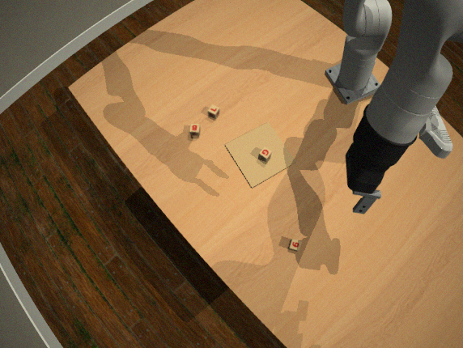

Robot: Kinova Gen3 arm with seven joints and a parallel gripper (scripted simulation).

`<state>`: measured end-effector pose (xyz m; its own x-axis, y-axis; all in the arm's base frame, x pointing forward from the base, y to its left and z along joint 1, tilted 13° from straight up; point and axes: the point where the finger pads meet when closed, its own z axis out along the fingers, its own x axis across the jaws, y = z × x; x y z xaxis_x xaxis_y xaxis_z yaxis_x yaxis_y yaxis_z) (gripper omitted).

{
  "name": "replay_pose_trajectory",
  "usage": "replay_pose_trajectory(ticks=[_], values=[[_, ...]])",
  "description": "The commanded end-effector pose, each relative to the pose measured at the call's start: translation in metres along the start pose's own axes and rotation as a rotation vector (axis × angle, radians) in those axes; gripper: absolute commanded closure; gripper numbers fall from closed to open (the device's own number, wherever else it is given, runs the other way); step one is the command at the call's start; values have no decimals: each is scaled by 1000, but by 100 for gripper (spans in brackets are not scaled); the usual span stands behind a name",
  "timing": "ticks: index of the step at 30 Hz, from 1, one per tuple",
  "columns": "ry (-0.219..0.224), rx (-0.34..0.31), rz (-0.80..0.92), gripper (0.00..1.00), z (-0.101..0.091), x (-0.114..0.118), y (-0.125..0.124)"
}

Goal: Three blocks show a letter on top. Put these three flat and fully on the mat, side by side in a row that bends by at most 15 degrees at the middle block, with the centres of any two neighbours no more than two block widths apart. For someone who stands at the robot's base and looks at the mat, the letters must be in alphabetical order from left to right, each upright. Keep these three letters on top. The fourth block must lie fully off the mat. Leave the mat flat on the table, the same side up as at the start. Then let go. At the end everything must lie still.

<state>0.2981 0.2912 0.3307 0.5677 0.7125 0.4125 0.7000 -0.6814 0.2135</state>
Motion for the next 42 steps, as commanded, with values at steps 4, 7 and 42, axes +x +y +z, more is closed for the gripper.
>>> replay_pose_trajectory(ticks=[4, 7, 42], values=[[2, 0, 0, 0, -1, 1, 0], [2, 0, 0, 0, -1, 1, 0], [-297, 24, 65, 0, 202, 8, 76]])
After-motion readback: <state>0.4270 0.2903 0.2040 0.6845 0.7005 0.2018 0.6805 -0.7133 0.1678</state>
